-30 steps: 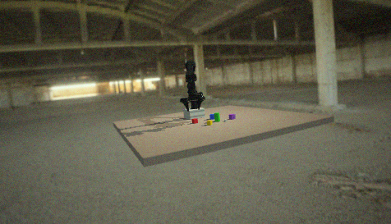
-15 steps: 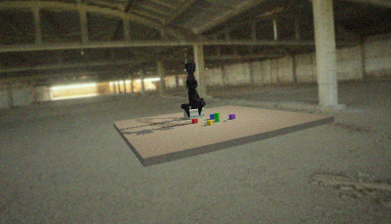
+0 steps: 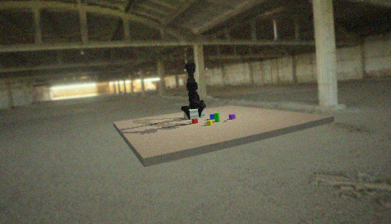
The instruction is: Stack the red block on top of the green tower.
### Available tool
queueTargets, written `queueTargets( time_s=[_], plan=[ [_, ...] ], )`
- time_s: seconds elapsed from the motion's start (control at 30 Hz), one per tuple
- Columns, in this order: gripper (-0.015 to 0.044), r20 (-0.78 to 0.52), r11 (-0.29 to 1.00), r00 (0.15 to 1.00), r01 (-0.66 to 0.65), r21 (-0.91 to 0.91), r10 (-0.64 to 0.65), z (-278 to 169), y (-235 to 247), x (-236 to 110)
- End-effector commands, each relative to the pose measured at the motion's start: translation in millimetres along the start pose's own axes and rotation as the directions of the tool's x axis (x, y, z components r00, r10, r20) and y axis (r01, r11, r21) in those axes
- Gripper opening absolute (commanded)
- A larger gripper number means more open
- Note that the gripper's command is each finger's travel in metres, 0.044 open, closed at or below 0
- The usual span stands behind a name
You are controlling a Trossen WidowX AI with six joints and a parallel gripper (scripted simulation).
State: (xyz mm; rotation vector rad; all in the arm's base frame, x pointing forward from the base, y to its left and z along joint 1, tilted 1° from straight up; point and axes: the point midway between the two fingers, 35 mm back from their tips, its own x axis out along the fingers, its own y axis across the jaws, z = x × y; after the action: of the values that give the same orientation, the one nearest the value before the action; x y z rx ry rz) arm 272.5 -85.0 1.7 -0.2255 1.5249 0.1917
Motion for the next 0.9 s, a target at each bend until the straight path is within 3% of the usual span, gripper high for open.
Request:
queueTargets(
  time_s=[0.0,0.87],
  plan=[
    [0.044,-0.008,1.0,1.0,-0.002,-0.004,0.002,-2.3,0.8,9.7],
    [0.044,-0.008,1.0,1.0,-0.002,-0.004,0.002,-3.4,1.4,30.0]
  ],
)
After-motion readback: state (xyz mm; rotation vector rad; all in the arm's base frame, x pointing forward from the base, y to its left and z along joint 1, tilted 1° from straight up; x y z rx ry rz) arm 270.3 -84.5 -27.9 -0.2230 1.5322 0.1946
